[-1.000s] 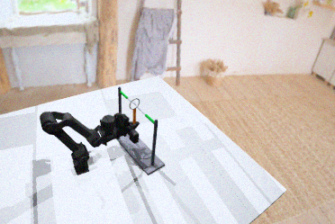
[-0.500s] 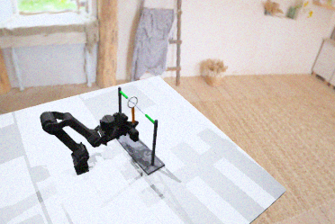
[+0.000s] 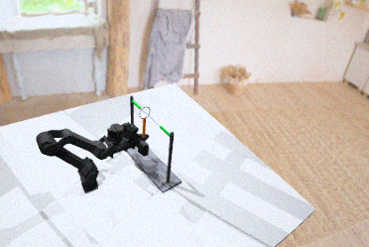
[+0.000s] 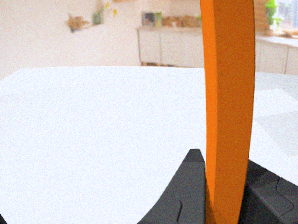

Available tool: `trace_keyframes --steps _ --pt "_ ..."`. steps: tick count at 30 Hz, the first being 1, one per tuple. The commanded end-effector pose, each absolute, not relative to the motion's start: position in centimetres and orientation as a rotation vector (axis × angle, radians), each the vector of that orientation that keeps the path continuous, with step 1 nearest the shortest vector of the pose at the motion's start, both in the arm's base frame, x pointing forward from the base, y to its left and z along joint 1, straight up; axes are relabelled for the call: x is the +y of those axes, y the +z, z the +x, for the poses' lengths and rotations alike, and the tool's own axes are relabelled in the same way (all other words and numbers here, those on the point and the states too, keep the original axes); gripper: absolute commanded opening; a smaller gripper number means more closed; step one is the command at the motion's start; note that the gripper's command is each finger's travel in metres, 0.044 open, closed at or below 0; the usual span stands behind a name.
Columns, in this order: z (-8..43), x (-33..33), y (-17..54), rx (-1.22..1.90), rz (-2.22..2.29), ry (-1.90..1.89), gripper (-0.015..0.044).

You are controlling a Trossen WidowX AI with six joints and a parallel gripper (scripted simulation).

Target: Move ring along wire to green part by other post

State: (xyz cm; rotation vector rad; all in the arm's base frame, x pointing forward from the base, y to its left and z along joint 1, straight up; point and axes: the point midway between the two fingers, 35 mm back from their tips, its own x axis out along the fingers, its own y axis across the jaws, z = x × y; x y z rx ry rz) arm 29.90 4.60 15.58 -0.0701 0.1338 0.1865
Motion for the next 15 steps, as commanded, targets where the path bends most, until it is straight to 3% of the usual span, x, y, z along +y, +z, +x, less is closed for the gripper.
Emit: trace_keyframes --steps 1,15 --pt "29.3 5.0 16.2 0.170 -0.054 0.172 -0.0150" --pt "28.2 7.1 16.3 0.218 -0.015 0.143 -0.0150"
